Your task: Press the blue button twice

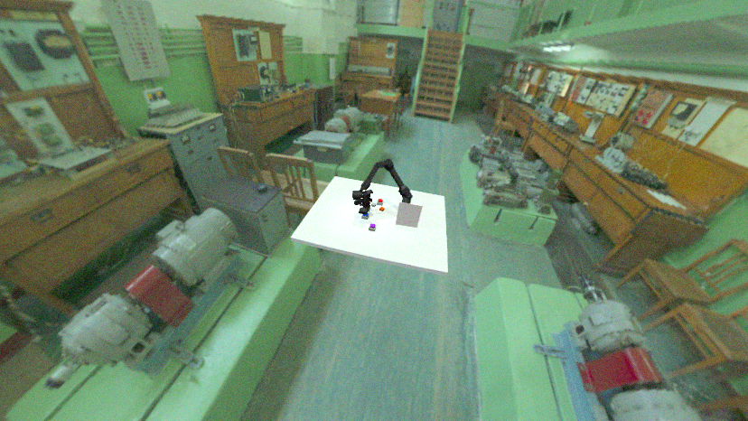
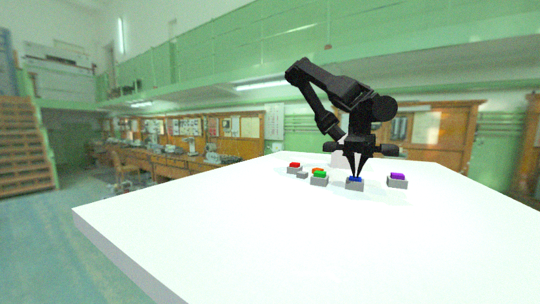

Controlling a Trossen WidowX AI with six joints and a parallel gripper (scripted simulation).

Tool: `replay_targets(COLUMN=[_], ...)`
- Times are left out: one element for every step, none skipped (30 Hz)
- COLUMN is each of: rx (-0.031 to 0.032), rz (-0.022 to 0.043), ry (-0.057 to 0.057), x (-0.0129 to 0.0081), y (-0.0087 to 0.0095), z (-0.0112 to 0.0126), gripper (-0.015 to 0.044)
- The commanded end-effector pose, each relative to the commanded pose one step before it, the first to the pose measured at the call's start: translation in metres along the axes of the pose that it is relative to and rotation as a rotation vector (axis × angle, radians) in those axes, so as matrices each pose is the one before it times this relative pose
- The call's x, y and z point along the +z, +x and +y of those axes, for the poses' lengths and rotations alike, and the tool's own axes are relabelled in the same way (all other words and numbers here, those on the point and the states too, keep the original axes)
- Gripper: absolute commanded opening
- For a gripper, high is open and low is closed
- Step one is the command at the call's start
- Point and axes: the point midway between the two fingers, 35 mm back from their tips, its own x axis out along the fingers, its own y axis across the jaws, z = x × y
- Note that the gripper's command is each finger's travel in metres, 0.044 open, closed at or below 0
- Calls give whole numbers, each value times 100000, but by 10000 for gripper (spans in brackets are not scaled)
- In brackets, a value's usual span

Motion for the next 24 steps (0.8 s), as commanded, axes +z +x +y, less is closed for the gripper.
replay_targets(rx=[-431,0,0,0,0,415,-26,-95,-100,-40,0,0,0,0,1,2,3,2,1,0,-1,-2,-3,-5], rz=[317,0,0,0,0,-273,72,112,75,25,0,0,0,0,0,-1,-2,-2,-2,-2,-2,-1,-1,-1], ry=[-453,0,0,0,0,394,-110,-156,-98,-31,0,0,0,0,0,-1,-1,-1,-1,-1,-1,-1,-1,0], x=[-155,0,0,0,0,144,-8,-45,-53,-22,0,0,0,0,1,4,6,6,5,5,4,3,2,1], y=[161,0,0,0,0,-404,-758,-1148,-772,-258,0,0,0,0,26,78,130,162,162,162,161,161,161,161], z=[-89,0,0,0,0,89,7,-15,-27,-12,0,0,0,0,1,2,3,3,2,2,1,1,0,0], gripper=[20,20,20,20,20,20,20,20,20,20,20,20,20,20,20,20,20,20,20,20,20,20,20,20])
